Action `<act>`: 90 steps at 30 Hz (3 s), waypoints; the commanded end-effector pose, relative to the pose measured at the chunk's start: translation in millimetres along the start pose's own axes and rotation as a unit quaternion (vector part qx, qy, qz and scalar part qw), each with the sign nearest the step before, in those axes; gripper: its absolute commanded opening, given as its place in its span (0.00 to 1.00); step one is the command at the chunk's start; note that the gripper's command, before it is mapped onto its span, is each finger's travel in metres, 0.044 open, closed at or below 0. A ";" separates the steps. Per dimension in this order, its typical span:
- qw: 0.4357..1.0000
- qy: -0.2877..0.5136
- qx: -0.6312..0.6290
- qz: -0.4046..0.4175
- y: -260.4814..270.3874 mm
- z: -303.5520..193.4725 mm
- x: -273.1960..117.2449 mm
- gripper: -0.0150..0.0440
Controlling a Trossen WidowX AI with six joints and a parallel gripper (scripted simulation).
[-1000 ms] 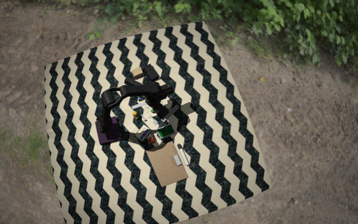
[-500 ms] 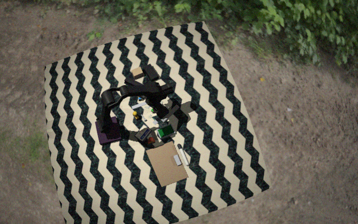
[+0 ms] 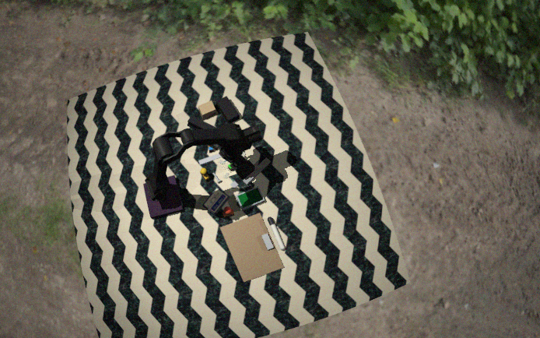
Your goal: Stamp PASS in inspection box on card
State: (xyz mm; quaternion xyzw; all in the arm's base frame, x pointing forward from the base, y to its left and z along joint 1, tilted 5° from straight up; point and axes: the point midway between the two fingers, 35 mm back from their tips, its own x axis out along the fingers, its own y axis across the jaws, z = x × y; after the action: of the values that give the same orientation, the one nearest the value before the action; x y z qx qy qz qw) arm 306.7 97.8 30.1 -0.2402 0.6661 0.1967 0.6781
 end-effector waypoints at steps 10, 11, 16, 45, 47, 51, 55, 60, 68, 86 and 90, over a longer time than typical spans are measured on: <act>1.000 -0.001 -0.003 -0.002 -0.9 0.7 1.7 0.25; 1.000 -0.001 -0.003 -0.002 -0.9 0.7 1.7 0.25; 1.000 -0.001 -0.003 -0.002 -0.8 0.7 0.0 0.25; 1.000 -0.001 -0.003 -0.002 -0.7 2.2 -24.0 0.25; 1.000 -0.001 -0.003 -0.002 -0.7 2.3 -27.2 0.25; 1.000 -0.001 -0.003 -0.002 -0.6 2.6 -33.7 0.25; 1.000 -0.001 -0.003 -0.002 -0.5 2.7 -40.2 0.25; 1.000 -0.001 -0.003 -0.002 -0.3 2.6 -48.4 0.25; 1.000 -0.001 -0.003 -0.002 0.1 2.0 -61.6 0.25; 1.000 -0.003 -0.001 -0.001 23.0 43.7 -73.6 0.25; 1.000 -0.003 -0.001 0.000 33.7 59.0 -73.7 0.25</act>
State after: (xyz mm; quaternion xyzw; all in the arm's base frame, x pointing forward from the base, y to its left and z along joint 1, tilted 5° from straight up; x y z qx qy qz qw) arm 327.4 150.2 101.1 -0.2421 0.6635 0.2003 0.6790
